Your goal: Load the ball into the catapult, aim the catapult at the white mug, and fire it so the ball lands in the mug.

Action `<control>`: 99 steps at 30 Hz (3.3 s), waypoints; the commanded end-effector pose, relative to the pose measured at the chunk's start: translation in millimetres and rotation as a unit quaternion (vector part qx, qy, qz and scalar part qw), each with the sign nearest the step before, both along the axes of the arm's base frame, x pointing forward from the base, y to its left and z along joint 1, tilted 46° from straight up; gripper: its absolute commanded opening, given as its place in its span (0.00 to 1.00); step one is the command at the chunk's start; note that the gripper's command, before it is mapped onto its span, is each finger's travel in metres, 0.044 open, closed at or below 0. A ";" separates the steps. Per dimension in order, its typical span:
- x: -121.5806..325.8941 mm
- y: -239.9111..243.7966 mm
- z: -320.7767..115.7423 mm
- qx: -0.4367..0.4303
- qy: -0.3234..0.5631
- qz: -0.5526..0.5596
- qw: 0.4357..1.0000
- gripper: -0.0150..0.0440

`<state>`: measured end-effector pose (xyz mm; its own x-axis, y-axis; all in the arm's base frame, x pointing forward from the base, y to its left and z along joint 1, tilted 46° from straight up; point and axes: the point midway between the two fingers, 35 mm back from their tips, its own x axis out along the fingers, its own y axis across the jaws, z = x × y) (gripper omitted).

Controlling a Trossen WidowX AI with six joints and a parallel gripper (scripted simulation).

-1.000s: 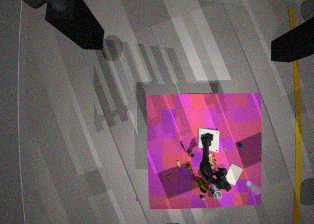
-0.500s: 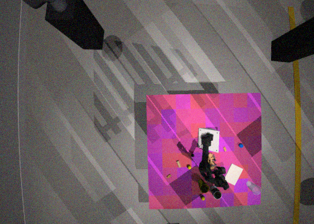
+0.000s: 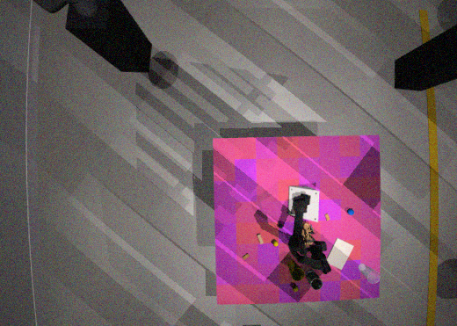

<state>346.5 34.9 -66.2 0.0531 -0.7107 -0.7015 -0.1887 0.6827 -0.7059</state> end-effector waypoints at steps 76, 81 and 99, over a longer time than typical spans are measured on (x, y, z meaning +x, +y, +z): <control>-0.4 0.9 0.8 -0.001 0.003 -0.002 1.000 0.74; 0.5 8.8 7.3 0.000 0.003 -0.002 1.000 0.97; -7.4 70.0 67.1 -0.001 0.003 0.003 1.000 1.00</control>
<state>340.7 98.6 -6.3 0.0452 -0.7166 -0.6960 -0.2025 0.6757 -0.7088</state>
